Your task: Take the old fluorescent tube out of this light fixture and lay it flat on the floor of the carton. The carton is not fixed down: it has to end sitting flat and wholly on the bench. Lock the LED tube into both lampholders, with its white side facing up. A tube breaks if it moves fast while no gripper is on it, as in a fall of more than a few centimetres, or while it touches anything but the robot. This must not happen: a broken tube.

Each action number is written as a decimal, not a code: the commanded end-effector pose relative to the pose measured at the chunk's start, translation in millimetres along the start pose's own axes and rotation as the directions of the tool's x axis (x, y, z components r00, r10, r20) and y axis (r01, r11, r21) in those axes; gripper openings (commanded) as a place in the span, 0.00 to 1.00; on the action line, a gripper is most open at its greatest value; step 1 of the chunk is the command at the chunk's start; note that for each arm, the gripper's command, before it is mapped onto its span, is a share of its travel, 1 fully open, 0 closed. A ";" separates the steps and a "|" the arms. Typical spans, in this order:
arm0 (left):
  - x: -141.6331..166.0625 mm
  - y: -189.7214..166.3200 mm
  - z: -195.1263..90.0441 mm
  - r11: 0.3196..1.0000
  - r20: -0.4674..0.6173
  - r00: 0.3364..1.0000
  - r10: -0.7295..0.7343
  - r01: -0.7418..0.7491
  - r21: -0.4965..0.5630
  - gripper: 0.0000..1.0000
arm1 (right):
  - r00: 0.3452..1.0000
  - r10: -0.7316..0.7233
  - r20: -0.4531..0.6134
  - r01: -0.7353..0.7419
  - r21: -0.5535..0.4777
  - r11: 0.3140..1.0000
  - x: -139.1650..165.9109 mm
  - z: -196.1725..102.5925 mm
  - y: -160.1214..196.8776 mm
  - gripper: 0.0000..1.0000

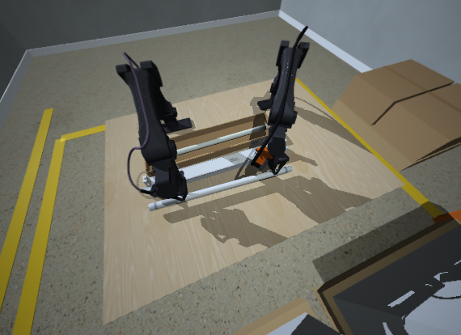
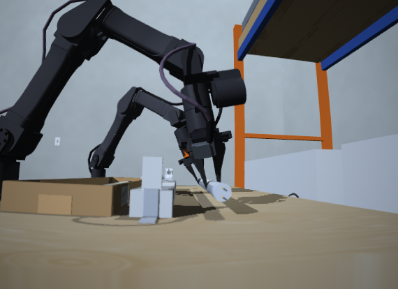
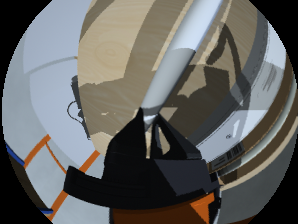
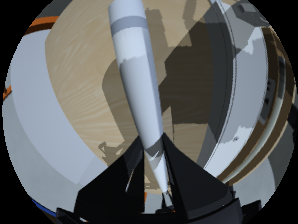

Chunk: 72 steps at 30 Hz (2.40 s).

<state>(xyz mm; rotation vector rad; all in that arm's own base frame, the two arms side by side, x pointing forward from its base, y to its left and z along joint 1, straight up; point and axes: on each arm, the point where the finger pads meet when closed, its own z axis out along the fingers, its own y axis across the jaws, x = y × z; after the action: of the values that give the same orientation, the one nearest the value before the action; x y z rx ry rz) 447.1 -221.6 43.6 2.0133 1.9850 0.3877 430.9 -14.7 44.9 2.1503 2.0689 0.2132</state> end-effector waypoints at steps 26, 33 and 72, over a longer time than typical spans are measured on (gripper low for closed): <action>-2.8 18.6 -16.4 0.996 0.024 0.999 -0.022 0.024 -0.086 0.11 | 1.000 0.003 0.016 -0.003 -0.034 0.999 -5.3 0.6 -2.5 0.11; -4.6 16.7 -9.8 0.996 0.024 1.000 -0.020 0.022 -0.083 0.11 | 1.000 0.006 0.018 -0.005 -0.046 0.999 -7.8 1.9 3.3 0.11; -0.8 4.8 11.2 0.998 0.012 1.000 -0.021 0.022 -0.062 0.49 | 1.000 -0.005 0.017 0.005 -0.019 1.000 -2.2 19.4 -6.1 0.11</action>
<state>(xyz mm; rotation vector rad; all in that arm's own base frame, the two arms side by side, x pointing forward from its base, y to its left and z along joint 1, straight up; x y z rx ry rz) 449.1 -221.7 22.1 1.9941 1.9707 0.4104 432.5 -14.9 23.0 2.1351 2.0552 0.2391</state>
